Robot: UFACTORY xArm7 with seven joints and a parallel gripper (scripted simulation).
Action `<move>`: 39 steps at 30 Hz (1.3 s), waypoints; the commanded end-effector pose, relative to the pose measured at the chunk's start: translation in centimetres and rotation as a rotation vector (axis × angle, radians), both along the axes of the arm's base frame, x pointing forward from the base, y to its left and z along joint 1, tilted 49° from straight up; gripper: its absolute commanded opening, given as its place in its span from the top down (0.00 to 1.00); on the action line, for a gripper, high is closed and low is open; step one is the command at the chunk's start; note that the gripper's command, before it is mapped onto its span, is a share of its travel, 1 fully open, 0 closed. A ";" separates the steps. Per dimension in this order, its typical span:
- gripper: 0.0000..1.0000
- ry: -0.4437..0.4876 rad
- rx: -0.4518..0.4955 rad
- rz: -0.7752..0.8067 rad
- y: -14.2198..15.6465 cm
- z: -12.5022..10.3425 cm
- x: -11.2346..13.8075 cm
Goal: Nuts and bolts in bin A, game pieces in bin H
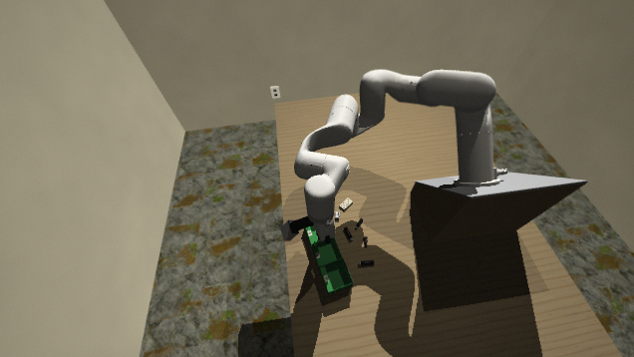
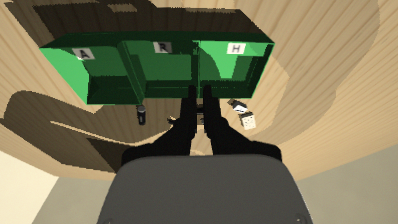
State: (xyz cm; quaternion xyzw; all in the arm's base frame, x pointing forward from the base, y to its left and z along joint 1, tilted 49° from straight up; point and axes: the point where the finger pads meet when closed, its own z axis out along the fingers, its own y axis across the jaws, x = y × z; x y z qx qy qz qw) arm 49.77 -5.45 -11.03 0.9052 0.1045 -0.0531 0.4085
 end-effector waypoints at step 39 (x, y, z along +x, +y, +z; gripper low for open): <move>0.93 -0.003 0.002 0.002 -1.6 -6.8 -0.7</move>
